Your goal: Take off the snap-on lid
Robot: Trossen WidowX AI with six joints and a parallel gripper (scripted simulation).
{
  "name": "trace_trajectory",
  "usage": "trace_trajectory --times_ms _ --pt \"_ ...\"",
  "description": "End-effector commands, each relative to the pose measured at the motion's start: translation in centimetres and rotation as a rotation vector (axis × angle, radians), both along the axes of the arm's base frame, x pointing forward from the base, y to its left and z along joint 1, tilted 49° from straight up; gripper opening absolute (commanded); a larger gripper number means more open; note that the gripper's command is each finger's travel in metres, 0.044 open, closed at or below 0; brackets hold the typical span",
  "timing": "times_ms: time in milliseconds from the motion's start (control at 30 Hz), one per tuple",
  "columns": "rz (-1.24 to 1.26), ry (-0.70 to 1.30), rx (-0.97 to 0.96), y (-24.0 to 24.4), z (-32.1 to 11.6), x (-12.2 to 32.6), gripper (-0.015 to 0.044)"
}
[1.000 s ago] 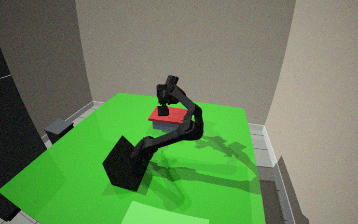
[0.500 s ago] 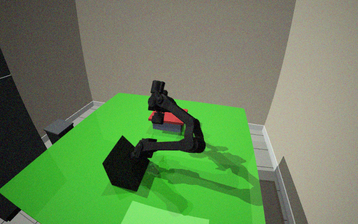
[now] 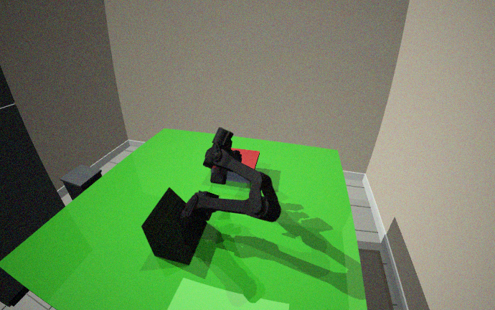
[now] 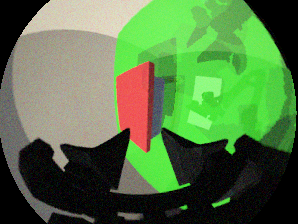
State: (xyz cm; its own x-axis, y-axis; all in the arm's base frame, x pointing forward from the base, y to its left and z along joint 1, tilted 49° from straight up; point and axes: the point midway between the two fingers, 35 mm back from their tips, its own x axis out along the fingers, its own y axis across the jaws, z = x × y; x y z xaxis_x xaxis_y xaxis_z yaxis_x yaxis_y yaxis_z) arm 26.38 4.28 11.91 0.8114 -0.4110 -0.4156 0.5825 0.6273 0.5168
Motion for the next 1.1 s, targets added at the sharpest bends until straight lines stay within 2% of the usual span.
trace_trajectory --times_ms 0,1067 --pt "0.01 -0.012 0.004 -0.5 -0.3 0.0 0.0235" --pt "0.007 -0.008 0.009 -2.2 -2.3 4.1 0.0235"
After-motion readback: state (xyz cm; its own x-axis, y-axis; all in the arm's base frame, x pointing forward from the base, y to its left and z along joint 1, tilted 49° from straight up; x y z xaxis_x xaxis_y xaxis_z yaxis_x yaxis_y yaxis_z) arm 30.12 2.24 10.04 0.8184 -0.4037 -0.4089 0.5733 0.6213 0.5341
